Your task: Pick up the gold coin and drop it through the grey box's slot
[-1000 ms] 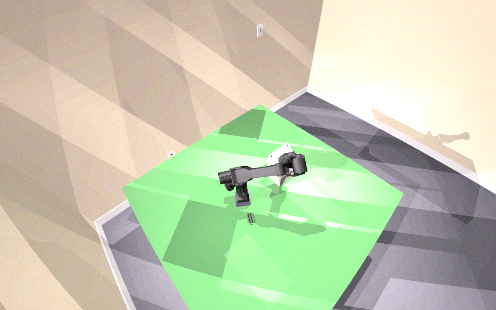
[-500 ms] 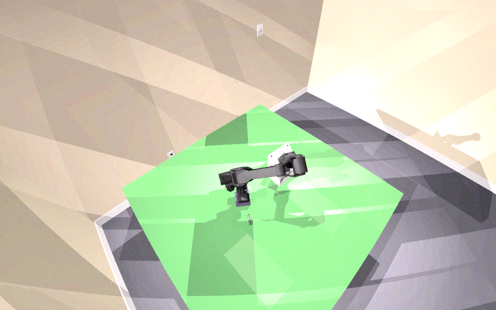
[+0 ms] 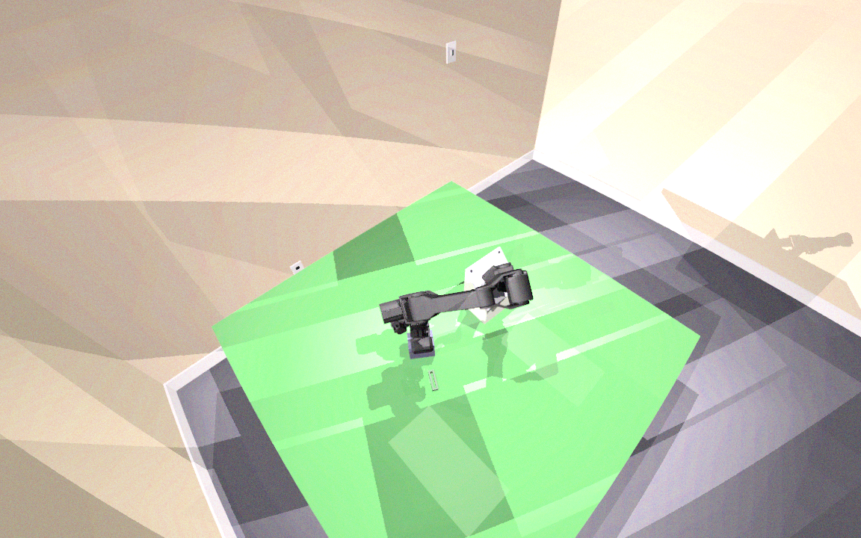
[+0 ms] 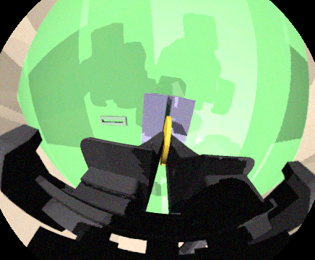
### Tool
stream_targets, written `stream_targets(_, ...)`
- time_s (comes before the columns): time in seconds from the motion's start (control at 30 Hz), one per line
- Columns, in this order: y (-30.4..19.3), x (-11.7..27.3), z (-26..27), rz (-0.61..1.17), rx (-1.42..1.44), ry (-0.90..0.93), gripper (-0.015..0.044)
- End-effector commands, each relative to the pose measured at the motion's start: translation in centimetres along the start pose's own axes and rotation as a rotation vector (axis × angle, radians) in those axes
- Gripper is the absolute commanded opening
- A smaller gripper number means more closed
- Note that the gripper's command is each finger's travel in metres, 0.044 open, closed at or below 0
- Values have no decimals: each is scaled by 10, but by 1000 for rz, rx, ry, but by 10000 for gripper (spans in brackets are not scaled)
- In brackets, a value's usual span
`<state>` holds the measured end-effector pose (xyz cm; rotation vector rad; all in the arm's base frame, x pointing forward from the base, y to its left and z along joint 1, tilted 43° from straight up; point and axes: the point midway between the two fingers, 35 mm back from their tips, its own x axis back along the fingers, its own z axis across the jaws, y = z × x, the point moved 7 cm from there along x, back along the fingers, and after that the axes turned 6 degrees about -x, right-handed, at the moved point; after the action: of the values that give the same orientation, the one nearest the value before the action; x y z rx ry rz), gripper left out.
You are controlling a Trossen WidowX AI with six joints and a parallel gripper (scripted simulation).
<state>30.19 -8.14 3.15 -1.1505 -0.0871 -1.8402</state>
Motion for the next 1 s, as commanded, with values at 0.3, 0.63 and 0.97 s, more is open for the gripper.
stream_targets(0.3,0,-1,0,-1,0,0,161)
stream_targets(0.63,0,3,0,-1,0,0,213)
stream_targets(0.97,-2,49,-2,4,-8,2,440)
